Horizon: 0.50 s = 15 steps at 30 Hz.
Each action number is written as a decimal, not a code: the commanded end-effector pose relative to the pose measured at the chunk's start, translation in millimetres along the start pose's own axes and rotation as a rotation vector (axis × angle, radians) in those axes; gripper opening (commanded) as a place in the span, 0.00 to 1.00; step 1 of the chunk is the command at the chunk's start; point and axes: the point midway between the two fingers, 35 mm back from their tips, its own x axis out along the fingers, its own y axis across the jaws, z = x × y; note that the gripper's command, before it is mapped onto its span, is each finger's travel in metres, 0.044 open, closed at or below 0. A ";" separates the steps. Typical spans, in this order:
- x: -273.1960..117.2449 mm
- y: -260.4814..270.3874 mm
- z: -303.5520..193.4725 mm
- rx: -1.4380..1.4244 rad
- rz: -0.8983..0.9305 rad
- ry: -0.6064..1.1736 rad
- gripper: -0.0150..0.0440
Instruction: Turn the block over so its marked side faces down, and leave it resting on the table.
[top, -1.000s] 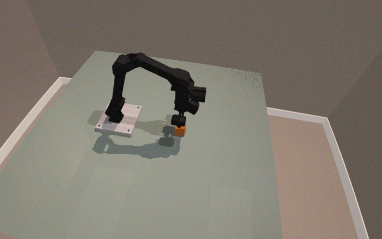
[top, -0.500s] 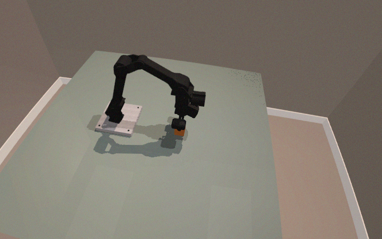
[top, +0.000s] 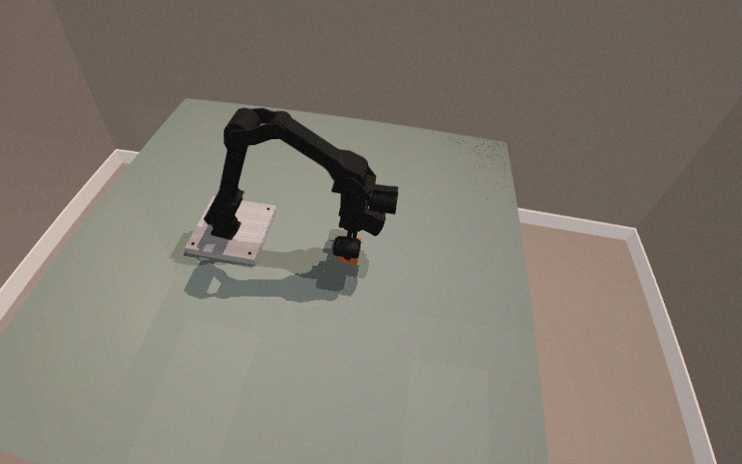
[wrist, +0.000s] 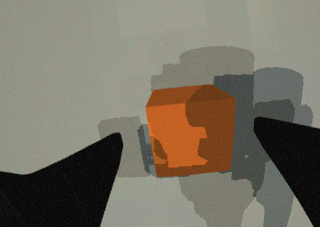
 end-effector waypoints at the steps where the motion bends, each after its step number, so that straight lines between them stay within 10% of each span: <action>1: 11.2 -0.8 -3.0 0.003 -0.005 0.018 1.00; 15: 13.5 -0.8 -3.2 0.003 -0.005 0.018 0.65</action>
